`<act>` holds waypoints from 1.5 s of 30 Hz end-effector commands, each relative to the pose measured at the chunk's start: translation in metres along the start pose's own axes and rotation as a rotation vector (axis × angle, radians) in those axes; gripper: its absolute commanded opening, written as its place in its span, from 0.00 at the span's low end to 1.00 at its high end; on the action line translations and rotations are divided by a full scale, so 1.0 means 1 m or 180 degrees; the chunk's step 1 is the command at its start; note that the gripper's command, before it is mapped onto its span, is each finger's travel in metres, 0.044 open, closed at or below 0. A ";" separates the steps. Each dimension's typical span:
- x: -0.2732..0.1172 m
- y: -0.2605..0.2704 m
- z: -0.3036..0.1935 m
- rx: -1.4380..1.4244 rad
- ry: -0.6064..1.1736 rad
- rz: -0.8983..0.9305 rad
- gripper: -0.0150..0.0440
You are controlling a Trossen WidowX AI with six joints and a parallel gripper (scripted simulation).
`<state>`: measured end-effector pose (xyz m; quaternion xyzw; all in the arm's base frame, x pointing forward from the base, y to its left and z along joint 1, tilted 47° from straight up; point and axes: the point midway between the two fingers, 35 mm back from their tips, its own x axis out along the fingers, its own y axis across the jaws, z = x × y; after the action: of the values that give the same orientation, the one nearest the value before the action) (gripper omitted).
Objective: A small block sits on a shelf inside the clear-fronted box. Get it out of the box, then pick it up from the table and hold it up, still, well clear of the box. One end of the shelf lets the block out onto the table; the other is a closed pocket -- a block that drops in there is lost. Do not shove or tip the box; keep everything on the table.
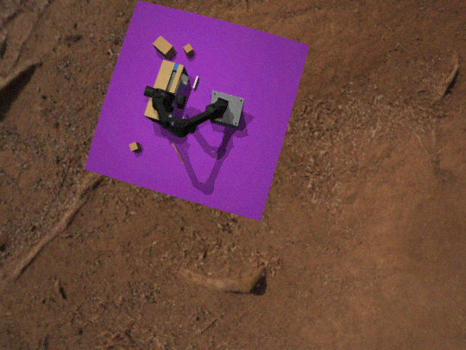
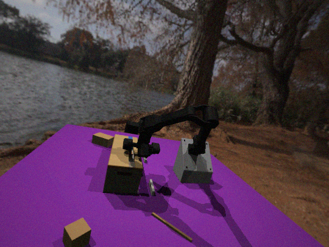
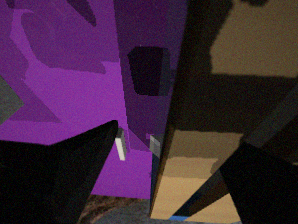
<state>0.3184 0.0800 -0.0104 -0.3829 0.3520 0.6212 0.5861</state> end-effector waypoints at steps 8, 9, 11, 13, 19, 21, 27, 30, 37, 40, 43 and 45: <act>0.016 0.003 -0.039 0.0017 0.0008 0.0032 0.93; 0.017 0.003 -0.042 0.0017 0.0009 0.0032 0.93; 0.020 0.003 -0.049 0.0017 0.0010 0.0032 0.93; 0.022 0.003 -0.057 0.0017 0.0011 0.0032 0.93; 0.030 0.004 -0.078 0.0016 0.0014 0.0031 0.93; 0.032 0.004 -0.085 0.0016 0.0016 0.0030 0.93; 0.040 0.004 -0.107 0.0015 0.0019 0.0029 0.93; 0.043 0.004 -0.118 0.0015 0.0021 0.0028 0.93; 0.048 0.005 -0.132 0.0015 0.0024 0.0028 0.93; 0.046 0.004 -0.133 0.0015 0.0024 0.0027 0.93; 0.026 0.003 -0.140 0.0019 0.0027 0.0024 0.93; 0.001 0.003 -0.147 0.0023 0.0026 0.0020 0.93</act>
<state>0.3188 -0.0266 -0.1011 -0.3738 0.3586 0.6304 0.5782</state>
